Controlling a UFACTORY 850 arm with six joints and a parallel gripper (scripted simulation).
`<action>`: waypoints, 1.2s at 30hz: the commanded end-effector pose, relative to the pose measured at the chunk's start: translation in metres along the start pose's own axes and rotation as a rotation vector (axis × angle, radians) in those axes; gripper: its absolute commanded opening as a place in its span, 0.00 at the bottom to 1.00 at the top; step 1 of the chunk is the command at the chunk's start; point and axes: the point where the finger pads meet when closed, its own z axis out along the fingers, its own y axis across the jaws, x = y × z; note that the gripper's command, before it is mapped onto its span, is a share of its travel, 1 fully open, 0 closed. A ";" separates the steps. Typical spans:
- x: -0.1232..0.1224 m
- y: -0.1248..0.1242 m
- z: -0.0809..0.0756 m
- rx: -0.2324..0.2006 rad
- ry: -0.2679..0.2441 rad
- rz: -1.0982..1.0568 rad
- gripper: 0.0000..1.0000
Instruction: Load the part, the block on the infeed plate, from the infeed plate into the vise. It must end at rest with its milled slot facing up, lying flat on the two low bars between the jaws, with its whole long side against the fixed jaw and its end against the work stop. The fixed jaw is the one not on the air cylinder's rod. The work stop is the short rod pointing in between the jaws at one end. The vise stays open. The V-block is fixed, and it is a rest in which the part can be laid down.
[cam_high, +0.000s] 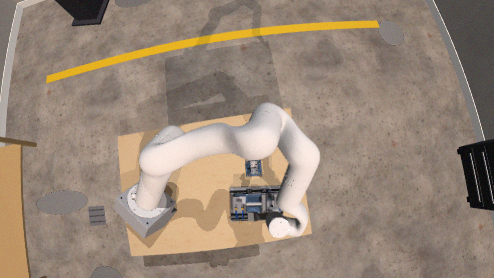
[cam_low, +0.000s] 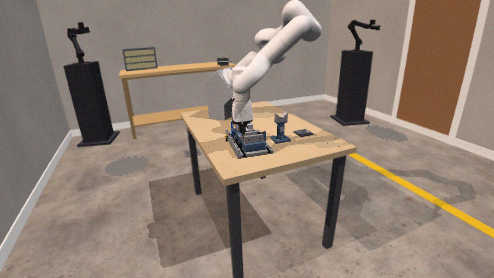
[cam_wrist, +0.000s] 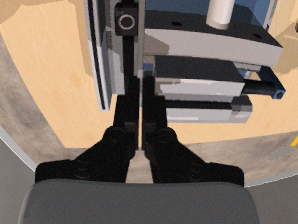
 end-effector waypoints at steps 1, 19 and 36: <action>-0.001 0.001 -0.001 0.001 -0.001 0.000 0.00; -0.001 0.005 -0.001 0.001 -0.001 0.000 0.00; -0.001 0.009 -0.001 0.001 -0.001 0.000 0.00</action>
